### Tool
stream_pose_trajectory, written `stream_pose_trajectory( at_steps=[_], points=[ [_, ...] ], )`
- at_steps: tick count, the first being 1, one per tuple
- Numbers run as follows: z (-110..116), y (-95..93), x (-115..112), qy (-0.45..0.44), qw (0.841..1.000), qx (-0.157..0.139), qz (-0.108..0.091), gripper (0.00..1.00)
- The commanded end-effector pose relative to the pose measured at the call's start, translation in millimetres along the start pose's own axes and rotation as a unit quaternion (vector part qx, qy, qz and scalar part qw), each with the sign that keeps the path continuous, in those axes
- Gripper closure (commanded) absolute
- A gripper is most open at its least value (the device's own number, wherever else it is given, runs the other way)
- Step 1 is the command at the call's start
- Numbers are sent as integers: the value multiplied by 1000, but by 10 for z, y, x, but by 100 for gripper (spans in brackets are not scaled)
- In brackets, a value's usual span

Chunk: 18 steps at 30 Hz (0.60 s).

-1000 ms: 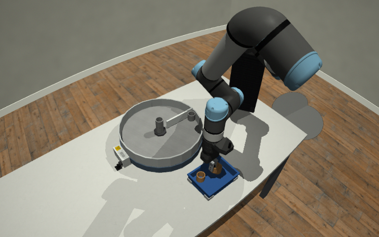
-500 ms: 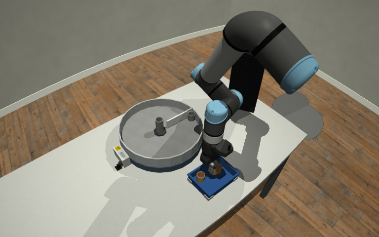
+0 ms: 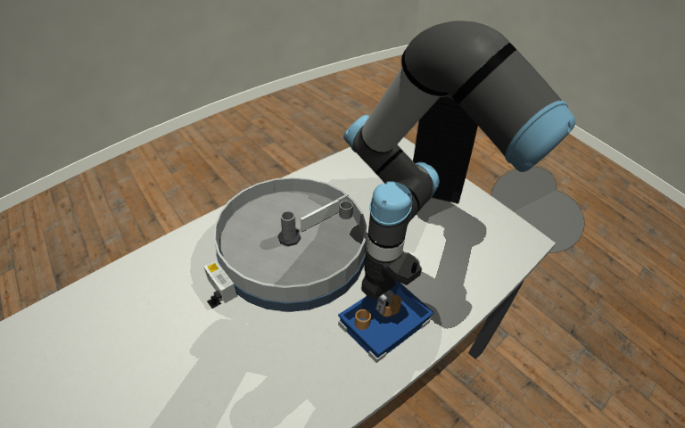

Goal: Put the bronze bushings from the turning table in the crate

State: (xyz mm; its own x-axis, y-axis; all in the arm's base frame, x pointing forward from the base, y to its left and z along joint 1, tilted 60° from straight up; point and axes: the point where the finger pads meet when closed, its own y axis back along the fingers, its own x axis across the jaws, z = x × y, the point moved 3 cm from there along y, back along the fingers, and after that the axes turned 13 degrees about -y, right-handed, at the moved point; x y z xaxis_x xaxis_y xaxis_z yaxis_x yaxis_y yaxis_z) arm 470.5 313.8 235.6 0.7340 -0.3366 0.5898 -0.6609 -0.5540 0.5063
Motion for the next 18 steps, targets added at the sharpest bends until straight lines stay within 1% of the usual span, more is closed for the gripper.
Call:
stream_pose_trajectory(
  at_steps=[1, 14, 18],
  points=[
    [-2, -58, 2, 0, 1000, 0, 0, 100],
    [-2, -75, 2, 0, 1000, 0, 0, 100],
    [-2, -142, 2, 0, 1000, 0, 0, 100]
  ],
)
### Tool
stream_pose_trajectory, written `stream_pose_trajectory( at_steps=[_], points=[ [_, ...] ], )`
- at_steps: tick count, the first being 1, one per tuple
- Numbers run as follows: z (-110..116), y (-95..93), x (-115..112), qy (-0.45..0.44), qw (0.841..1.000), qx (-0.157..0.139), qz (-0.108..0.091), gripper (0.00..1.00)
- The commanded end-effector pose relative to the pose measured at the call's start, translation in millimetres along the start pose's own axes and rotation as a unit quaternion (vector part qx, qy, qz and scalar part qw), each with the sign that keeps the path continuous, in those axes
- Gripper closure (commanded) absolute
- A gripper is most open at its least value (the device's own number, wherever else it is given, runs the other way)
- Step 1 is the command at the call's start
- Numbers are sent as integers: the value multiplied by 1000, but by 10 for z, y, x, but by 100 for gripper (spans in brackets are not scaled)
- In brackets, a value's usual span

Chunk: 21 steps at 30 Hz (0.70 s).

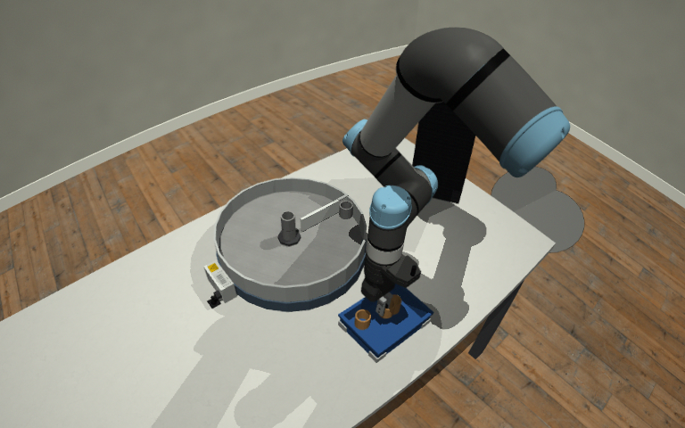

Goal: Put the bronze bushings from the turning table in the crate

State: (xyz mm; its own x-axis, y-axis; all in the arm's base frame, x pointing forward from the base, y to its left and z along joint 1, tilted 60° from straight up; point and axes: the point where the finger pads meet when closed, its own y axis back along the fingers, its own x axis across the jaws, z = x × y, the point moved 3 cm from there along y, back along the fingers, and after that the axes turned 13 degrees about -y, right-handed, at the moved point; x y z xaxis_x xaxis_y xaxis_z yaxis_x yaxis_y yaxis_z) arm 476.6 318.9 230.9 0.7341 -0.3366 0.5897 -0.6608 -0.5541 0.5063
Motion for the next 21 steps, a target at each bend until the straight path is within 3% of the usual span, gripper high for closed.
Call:
stream_pose_trajectory(
  at_steps=[1, 21],
  points=[
    [-2, -67, 2, 0, 1000, 0, 0, 100],
    [-2, -150, 2, 0, 1000, 0, 0, 100]
  ],
)
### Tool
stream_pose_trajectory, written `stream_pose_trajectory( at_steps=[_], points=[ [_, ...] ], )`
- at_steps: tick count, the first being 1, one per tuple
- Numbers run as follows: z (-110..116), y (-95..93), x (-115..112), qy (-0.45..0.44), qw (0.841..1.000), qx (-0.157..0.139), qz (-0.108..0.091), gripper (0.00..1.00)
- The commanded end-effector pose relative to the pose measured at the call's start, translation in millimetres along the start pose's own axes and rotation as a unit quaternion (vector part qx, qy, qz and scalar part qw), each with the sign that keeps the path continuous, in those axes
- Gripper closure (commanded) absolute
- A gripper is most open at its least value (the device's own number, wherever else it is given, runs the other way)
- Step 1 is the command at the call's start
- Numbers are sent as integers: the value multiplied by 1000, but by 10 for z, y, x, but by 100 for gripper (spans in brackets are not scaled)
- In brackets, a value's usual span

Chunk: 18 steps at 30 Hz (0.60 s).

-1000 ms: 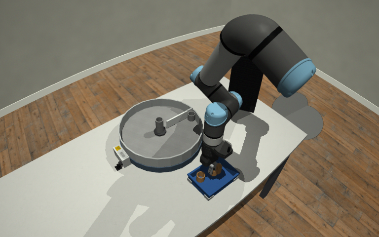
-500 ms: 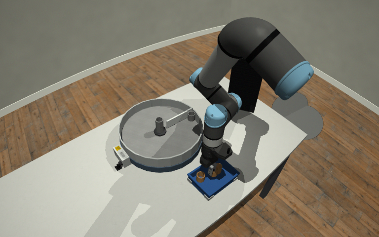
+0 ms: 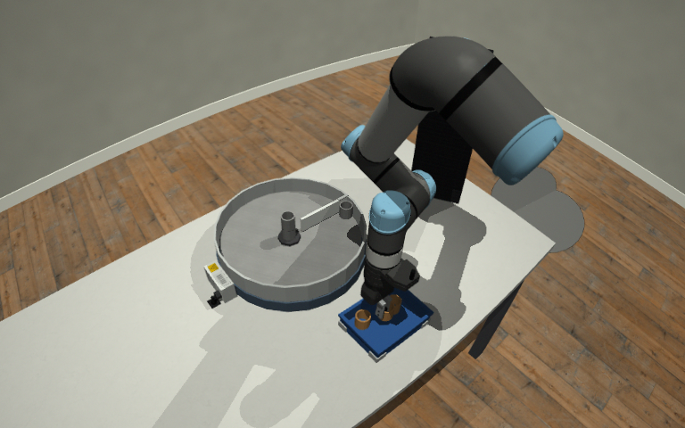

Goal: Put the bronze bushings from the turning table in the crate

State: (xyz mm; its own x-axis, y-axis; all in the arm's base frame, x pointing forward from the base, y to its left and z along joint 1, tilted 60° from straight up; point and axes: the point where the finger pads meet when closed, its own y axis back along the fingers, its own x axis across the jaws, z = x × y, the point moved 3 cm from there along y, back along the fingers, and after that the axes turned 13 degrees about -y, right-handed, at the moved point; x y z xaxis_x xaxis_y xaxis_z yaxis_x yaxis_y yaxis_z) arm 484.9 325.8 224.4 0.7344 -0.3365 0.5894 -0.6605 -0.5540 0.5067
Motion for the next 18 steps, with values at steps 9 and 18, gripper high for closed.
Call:
stream_pose_trajectory(
  at_steps=[9, 18],
  points=[
    [-3, -24, 2, 0, 1000, 0, 0, 100],
    [-3, -107, 2, 0, 1000, 0, 0, 100]
  ],
)
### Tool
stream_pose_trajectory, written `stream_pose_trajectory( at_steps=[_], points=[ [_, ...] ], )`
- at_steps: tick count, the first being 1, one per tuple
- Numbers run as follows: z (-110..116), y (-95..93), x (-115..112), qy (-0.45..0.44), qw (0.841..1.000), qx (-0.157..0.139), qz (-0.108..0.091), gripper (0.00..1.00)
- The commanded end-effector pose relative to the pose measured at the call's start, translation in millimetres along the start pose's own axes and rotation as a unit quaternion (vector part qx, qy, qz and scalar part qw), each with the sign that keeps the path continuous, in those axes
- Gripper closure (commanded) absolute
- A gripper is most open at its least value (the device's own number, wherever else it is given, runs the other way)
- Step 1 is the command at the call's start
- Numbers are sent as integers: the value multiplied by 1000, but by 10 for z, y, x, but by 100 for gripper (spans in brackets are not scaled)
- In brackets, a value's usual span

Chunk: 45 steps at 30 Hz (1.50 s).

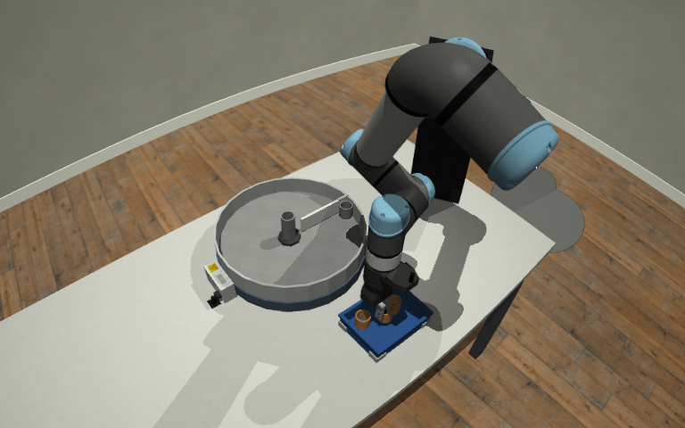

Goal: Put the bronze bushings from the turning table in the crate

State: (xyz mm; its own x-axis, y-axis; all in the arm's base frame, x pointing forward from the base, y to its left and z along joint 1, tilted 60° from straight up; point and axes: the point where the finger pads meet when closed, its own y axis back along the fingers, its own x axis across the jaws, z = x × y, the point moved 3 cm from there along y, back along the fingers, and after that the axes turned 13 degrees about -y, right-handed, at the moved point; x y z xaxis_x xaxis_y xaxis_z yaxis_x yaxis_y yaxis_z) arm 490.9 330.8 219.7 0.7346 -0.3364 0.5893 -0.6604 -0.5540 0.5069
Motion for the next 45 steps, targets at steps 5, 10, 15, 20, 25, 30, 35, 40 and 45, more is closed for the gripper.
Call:
stream_pose_trajectory(
  at_steps=[5, 10, 15, 20, 25, 30, 35, 40, 45],
  points=[
    [-3, -17, 2, 0, 1000, 0, 0, 100],
    [-3, -49, 2, 0, 1000, 0, 0, 100],
    [-3, -100, 2, 0, 1000, 0, 0, 100],
    [-3, -100, 2, 0, 1000, 0, 0, 100],
    [-3, -100, 2, 0, 1000, 0, 0, 100],
    [-3, -184, 2, 0, 1000, 0, 0, 100],
    [-3, -184, 2, 0, 1000, 0, 0, 100],
    [-3, -184, 2, 0, 1000, 0, 0, 100],
    [-2, -204, 1, 0, 1000, 0, 1, 100]
  ],
)
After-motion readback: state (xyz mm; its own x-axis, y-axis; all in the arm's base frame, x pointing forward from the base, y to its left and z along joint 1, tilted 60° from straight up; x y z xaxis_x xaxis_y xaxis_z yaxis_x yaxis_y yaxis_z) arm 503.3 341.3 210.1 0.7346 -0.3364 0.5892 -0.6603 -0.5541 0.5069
